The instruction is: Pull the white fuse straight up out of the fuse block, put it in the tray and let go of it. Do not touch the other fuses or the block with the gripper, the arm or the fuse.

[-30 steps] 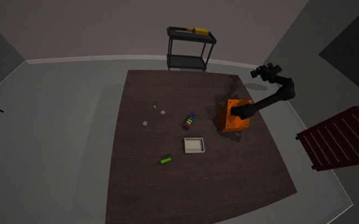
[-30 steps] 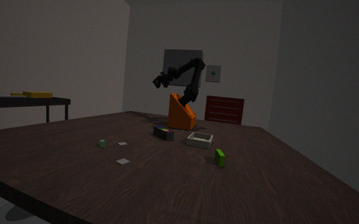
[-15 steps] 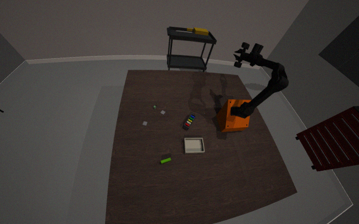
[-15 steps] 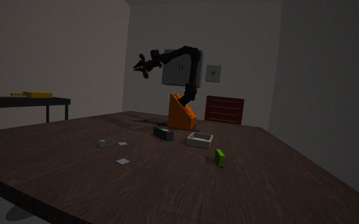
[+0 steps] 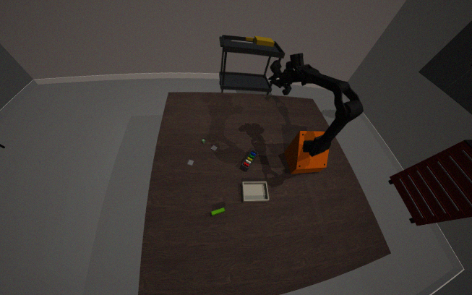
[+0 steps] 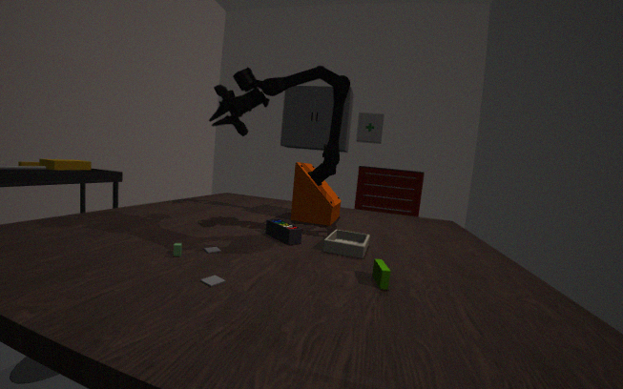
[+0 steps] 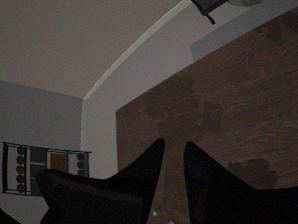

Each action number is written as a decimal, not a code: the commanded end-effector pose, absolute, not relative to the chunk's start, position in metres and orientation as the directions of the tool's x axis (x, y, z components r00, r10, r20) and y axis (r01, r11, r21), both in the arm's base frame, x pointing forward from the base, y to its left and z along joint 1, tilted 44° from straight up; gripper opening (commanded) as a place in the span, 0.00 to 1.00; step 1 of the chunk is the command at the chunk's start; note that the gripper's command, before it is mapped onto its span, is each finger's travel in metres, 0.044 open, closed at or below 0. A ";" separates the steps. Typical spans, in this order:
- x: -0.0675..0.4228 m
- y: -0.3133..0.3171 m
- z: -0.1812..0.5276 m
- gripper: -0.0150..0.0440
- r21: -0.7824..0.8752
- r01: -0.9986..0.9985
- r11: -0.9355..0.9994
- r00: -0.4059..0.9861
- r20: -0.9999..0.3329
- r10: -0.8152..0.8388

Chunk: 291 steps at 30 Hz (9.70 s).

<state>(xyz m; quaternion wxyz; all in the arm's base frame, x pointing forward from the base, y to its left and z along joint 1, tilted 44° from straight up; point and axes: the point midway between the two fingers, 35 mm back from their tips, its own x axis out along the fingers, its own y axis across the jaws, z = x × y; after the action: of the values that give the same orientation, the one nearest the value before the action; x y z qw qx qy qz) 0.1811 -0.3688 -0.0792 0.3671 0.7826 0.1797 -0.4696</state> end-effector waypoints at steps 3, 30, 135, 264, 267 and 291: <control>0.251 -0.296 -0.074 0.38 0.412 0.800 -0.437 0.511 -0.849 0.135; 0.325 0.039 -0.022 0.38 0.568 0.608 0.555 0.033 -0.717 0.697; 0.328 0.056 -0.041 0.25 0.567 0.607 0.556 0.034 -0.718 0.695; 0.314 0.173 0.087 0.70 0.579 0.603 0.548 0.037 -0.707 0.706; 0.314 0.170 0.088 0.81 0.578 0.604 0.549 0.037 -0.708 0.706; 0.312 0.145 0.111 0.81 0.571 0.610 0.549 0.037 -0.713 0.700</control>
<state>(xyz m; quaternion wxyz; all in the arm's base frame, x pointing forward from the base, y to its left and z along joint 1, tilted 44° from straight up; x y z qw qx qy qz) 0.3117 0.1449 0.1111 0.5429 0.4729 0.6928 0.0414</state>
